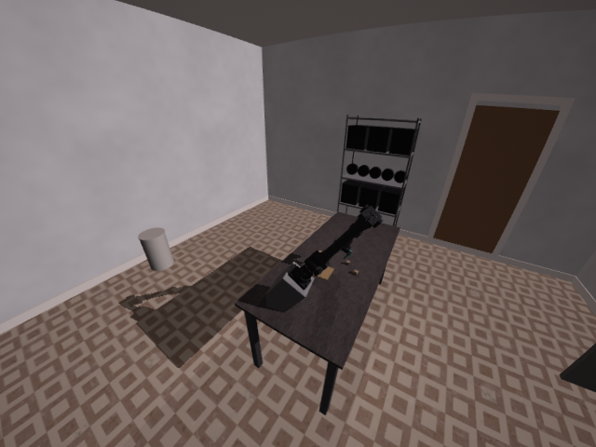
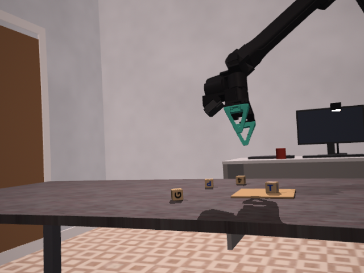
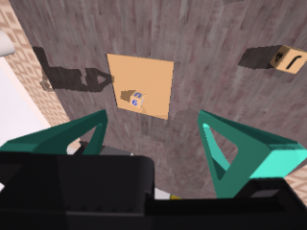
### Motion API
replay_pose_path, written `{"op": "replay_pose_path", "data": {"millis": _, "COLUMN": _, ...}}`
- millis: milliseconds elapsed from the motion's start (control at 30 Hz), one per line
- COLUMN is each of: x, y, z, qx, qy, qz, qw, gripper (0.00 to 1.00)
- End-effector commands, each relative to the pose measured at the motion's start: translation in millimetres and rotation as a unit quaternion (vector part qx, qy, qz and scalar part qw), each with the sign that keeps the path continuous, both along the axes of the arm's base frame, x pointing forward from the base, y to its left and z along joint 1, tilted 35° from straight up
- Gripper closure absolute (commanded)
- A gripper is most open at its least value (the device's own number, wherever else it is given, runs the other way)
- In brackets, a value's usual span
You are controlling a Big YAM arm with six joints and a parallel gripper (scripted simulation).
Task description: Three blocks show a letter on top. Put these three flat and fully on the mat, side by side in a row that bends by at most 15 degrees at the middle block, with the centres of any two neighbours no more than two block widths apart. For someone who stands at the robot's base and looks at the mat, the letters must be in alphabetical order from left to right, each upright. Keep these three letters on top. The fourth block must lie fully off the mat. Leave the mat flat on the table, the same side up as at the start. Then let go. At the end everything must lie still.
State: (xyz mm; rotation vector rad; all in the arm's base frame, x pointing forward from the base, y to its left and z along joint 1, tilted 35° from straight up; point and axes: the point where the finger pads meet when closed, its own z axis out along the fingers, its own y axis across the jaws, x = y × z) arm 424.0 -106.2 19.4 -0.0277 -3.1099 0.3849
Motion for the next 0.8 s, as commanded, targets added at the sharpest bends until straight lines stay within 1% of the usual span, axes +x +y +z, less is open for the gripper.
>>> {"op": "replay_pose_path", "data": {"millis": 0, "x": 5.9, "y": 2.5, "z": 11.2, "qx": -0.008, "qy": -0.032, "qz": -0.047, "qw": 0.998, "gripper": 0.0}}
{"op": "replay_pose_path", "data": {"millis": 67, "x": 1.6, "y": 13.7, "z": 6.9, "qx": -0.021, "qy": -0.053, "qz": -0.116, "qw": 0.992, "gripper": 0.0}}
{"op": "replay_pose_path", "data": {"millis": 133, "x": 0.4, "y": 13.8, "z": 2.3, "qx": -0.021, "qy": -0.048, "qz": -0.116, "qw": 0.992, "gripper": 0.0}}
{"op": "replay_pose_path", "data": {"millis": 167, "x": -2.3, "y": 18.1, "z": -0.2, "qx": -0.028, "qy": -0.059, "qz": -0.151, "qw": 0.986, "gripper": 0.0}}
{"op": "replay_pose_path", "data": {"millis": 233, "x": -3.5, "y": 18.2, "z": -0.4, "qx": -0.028, "qy": -0.056, "qz": -0.151, "qw": 0.986, "gripper": 0.0}}
{"op": "replay_pose_path", "data": {"millis": 267, "x": -4.9, "y": 22.2, "z": -2.0, "qx": -0.035, "qy": -0.071, "qz": -0.186, "qw": 0.979, "gripper": 0.0}}
{"op": "replay_pose_path", "data": {"millis": 300, "x": -4.9, "y": 22.2, "z": -2.1, "qx": -0.035, "qy": -0.071, "qz": -0.186, "qw": 0.979, "gripper": 0.0}}
{"op": "replay_pose_path", "data": {"millis": 333, "x": -7.6, "y": 26.3, "z": -4.2, "qx": -0.041, "qy": -0.084, "qz": -0.22, "qw": 0.971, "gripper": 0.0}}
{"op": "replay_pose_path", "data": {"millis": 400, "x": -8.4, "y": 26.3, "z": -4.5, "qx": -0.041, "qy": -0.082, "qz": -0.22, "qw": 0.971, "gripper": 0.0}}
{"op": "replay_pose_path", "data": {"millis": 433, "x": -10.3, "y": 30.2, "z": -6.1, "qx": -0.047, "qy": -0.097, "qz": -0.253, "qw": 0.961, "gripper": 0.0}}
{"op": "replay_pose_path", "data": {"millis": 467, "x": -10.3, "y": 30.2, "z": -6.1, "qx": -0.047, "qy": -0.097, "qz": -0.253, "qw": 0.961, "gripper": 0.0}}
{"op": "replay_pose_path", "data": {"millis": 500, "x": -13.3, "y": 34.0, "z": -8.8, "qx": -0.052, "qy": -0.109, "qz": -0.285, "qw": 0.951, "gripper": 0.0}}
{"op": "replay_pose_path", "data": {"millis": 567, "x": -13.3, "y": 34.0, "z": -8.8, "qx": -0.052, "qy": -0.109, "qz": -0.285, "qw": 0.951, "gripper": 0.0}}
{"op": "replay_pose_path", "data": {"millis": 600, "x": -16.2, "y": 37.6, "z": -10.9, "qx": -0.057, "qy": -0.122, "qz": -0.316, "qw": 0.939, "gripper": 0.0}}
{"op": "replay_pose_path", "data": {"millis": 667, "x": -19.4, "y": 37.7, "z": -11.7, "qx": -0.06, "qy": -0.116, "qz": -0.316, "qw": 0.94, "gripper": 0.0}}
{"op": "replay_pose_path", "data": {"millis": 700, "x": -19.1, "y": 41.2, "z": -13.0, "qx": -0.062, "qy": -0.136, "qz": -0.346, "qw": 0.926, "gripper": 0.0}}
{"op": "replay_pose_path", "data": {"millis": 733, "x": -19.2, "y": 41.2, "z": -13.1, "qx": -0.062, "qy": -0.136, "qz": -0.346, "qw": 0.926, "gripper": 0.0}}
{"op": "replay_pose_path", "data": {"millis": 767, "x": -22.2, "y": 44.5, "z": -15.3, "qx": -0.066, "qy": -0.149, "qz": -0.375, "qw": 0.912, "gripper": 0.0}}
